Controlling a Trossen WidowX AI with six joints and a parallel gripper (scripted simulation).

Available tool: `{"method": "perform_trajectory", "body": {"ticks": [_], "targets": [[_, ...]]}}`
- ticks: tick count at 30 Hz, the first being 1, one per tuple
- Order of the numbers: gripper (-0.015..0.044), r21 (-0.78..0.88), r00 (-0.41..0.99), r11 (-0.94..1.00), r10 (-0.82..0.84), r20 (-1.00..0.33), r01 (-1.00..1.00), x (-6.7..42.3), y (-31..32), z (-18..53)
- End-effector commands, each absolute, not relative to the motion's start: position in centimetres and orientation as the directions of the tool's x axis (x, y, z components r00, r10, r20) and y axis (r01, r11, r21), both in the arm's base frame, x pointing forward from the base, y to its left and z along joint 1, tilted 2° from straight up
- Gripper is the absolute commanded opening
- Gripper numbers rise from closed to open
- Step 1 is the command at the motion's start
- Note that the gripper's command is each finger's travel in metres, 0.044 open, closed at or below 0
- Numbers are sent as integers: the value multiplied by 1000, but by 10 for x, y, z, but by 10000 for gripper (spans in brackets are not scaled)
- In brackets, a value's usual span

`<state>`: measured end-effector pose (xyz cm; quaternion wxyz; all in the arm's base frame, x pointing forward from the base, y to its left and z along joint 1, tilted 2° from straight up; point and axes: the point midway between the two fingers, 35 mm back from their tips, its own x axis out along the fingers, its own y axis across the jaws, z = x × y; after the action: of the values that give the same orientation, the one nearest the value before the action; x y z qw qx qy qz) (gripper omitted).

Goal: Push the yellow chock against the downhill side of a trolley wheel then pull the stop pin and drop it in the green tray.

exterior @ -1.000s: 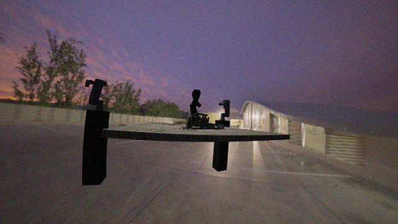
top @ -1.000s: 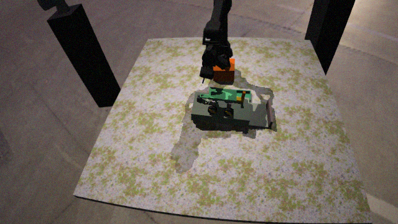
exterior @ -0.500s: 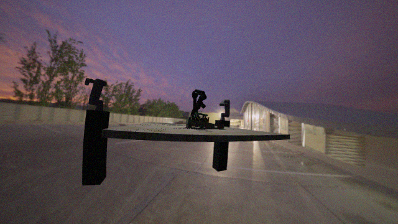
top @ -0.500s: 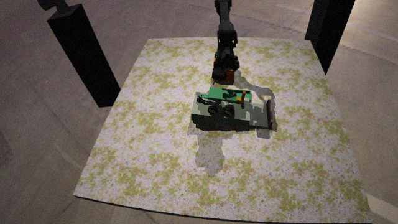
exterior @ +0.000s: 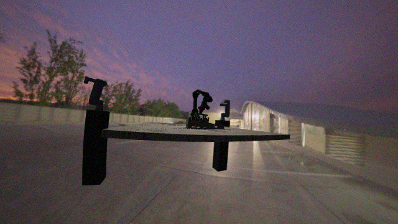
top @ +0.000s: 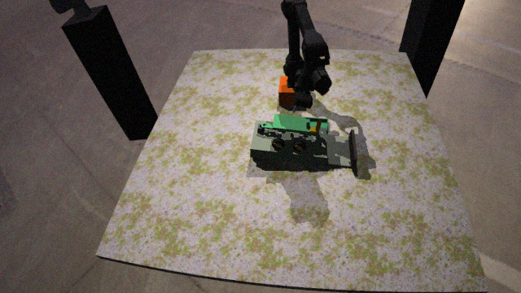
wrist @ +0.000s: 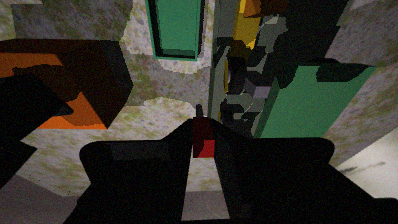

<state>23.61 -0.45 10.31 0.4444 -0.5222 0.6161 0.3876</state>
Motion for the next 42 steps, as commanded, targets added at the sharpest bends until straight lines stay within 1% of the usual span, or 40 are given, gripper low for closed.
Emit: {"method": "perform_trajectory", "body": {"ticks": [1, 15, 21, 31, 42], "targets": [[0, 19, -66, 158, -297, -953, -987, 238, 10, 99], [0, 20, -66, 158, -293, -954, -987, 242, 67, 85], [0, 25, -64, 138, -289, -955, -990, 242, 70, 84], [0, 79, -42, -153, -233, -971, -985, 241, 67, 84], [0, 108, -31, -469, -168, -985, -877, 240, 65, 84]]}}
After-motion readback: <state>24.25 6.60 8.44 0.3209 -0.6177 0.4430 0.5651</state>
